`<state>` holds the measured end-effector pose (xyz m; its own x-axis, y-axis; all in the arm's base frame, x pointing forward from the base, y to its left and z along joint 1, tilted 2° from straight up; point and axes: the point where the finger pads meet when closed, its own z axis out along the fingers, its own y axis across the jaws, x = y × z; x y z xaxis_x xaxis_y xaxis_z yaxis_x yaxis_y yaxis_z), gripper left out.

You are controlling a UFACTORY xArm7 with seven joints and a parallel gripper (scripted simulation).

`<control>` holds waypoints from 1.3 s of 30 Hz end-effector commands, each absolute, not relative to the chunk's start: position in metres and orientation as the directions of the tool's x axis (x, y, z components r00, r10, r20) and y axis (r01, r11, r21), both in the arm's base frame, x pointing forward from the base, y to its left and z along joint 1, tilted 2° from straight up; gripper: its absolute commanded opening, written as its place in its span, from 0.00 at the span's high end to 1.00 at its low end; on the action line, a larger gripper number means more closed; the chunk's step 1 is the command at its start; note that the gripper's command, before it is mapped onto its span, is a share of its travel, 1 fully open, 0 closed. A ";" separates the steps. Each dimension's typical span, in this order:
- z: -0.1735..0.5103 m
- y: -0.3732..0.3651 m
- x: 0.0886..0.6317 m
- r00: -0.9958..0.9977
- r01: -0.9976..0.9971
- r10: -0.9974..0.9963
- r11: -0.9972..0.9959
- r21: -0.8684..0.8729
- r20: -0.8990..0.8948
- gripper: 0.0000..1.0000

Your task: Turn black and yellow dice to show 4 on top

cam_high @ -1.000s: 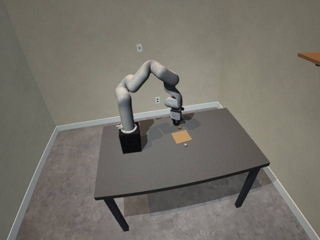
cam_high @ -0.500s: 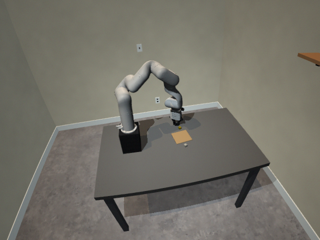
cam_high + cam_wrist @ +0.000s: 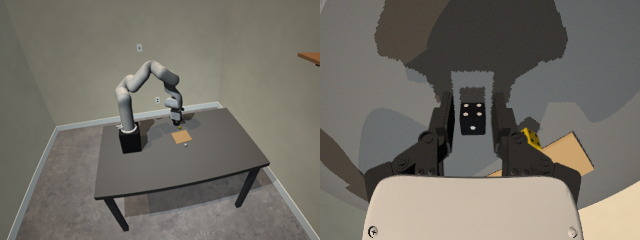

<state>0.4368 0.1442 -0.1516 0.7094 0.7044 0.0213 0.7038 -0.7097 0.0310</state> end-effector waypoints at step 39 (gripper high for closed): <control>-0.150 0.145 0.438 0.709 0.704 0.705 -0.710 0.033 0.025 0.85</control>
